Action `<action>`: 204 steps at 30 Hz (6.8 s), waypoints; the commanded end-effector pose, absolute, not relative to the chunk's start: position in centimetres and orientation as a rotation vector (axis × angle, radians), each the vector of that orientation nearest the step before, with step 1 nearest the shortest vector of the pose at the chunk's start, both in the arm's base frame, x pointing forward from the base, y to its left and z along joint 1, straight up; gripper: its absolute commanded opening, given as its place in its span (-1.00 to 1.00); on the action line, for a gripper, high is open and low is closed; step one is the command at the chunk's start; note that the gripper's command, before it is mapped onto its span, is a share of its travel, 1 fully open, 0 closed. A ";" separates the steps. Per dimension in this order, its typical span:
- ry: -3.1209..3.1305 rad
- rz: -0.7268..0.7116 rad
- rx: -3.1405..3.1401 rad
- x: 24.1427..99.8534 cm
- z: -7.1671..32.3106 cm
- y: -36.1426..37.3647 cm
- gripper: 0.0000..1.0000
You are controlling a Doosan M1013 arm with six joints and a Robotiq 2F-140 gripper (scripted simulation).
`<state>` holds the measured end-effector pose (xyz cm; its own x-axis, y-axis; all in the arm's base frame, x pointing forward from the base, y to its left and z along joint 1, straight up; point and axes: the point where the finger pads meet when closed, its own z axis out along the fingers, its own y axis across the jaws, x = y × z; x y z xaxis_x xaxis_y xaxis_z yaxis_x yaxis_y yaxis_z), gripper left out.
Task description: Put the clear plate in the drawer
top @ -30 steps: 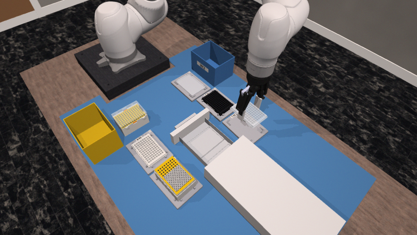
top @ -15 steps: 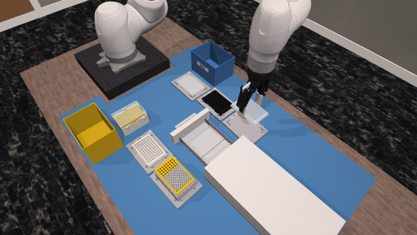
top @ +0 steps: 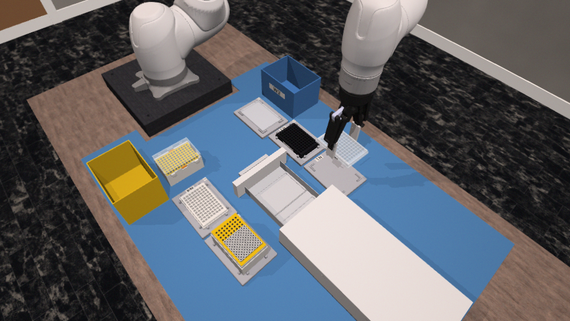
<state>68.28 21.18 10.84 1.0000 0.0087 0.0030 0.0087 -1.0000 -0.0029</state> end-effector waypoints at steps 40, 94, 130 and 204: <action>-1.471 -0.006 -2.774 66.3 11.0 13.7 -1.00; -2.285 -0.007 -2.156 63.4 11.0 2.4 -1.00; -2.285 -0.007 -2.156 63.4 7.8 2.5 -1.00; -2.285 -0.007 -2.156 63.5 0.0 2.5 -1.00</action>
